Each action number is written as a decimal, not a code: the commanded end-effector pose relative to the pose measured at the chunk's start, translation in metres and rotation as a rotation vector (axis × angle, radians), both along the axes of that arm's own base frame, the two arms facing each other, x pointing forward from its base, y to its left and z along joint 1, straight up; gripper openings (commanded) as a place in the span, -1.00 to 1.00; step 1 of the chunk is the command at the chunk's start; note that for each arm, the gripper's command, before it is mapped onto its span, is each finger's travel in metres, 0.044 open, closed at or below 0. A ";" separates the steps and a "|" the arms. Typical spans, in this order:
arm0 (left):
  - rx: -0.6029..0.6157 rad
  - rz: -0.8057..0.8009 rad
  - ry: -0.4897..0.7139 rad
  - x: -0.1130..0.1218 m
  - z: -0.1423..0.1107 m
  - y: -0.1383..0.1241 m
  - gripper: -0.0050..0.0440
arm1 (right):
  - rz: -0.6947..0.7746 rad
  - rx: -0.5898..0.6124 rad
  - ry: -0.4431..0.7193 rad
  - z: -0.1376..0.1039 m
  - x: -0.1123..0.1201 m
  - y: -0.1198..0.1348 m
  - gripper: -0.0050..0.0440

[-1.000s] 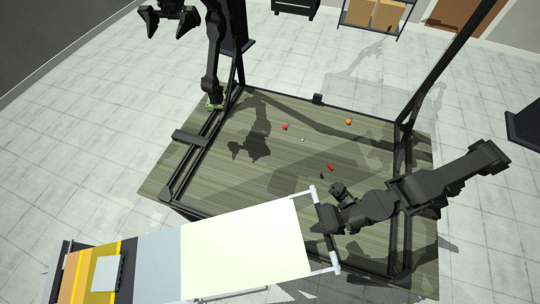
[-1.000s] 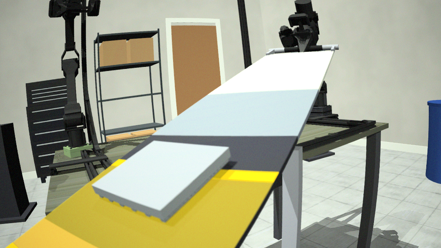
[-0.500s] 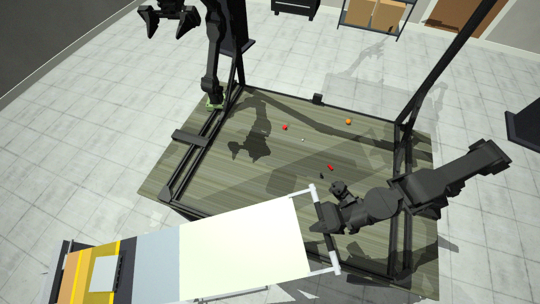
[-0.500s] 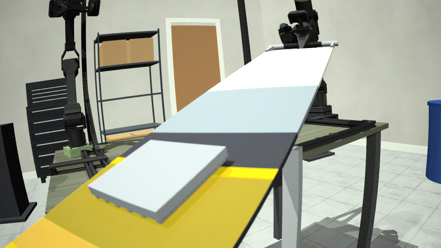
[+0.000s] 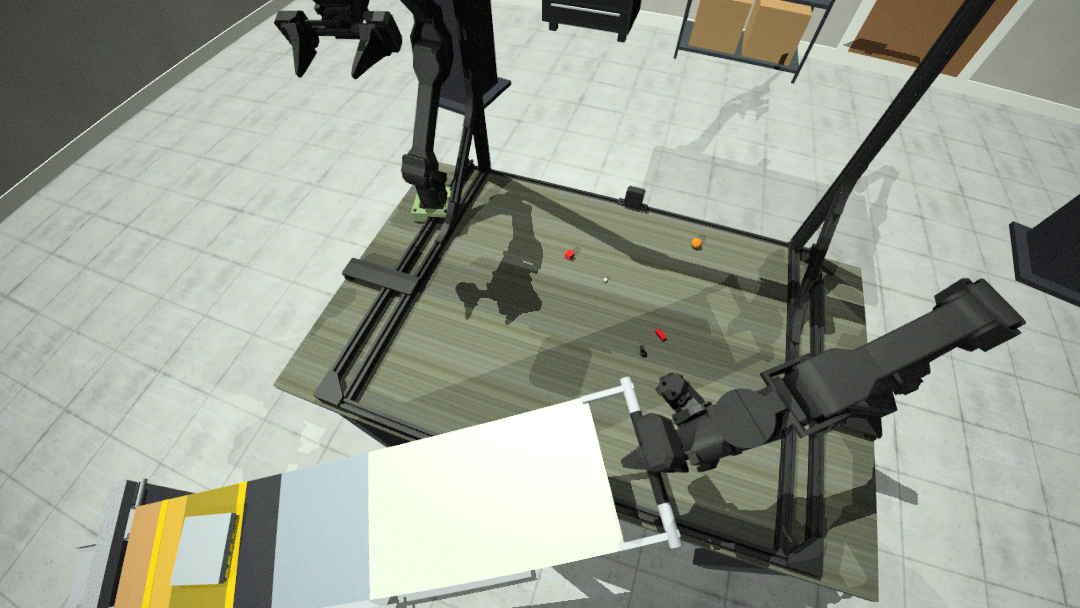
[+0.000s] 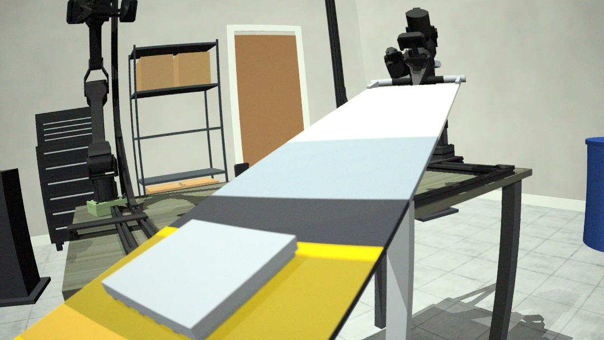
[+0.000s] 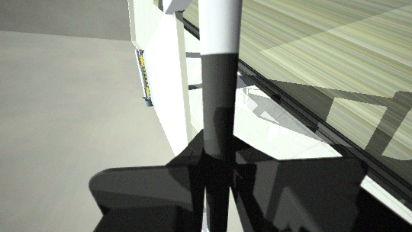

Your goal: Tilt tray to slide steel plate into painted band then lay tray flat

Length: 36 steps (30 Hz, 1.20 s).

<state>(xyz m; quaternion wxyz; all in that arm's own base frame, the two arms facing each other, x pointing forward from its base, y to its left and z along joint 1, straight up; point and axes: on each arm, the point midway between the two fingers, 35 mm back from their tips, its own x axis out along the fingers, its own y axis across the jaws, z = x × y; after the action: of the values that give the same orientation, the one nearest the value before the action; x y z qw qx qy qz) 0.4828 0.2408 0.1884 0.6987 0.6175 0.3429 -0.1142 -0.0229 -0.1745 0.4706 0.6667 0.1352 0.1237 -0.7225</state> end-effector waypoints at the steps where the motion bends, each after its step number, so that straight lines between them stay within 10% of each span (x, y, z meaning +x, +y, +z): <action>1: -0.008 0.001 0.030 -0.003 -0.002 -0.001 -0.80 | 0.002 0.000 0.002 0.000 0.000 0.000 1.00; 36: -0.004 0.001 0.018 0.000 0.011 0.000 -0.80 | 0.002 0.000 0.002 0.000 0.000 0.000 1.00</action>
<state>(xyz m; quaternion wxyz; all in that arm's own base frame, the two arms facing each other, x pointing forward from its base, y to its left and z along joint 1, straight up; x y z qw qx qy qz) 0.4801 0.2397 0.1791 0.6946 0.6070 0.3615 -0.1358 -0.0229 -0.1745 0.4706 0.6667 0.1352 0.1237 -0.7225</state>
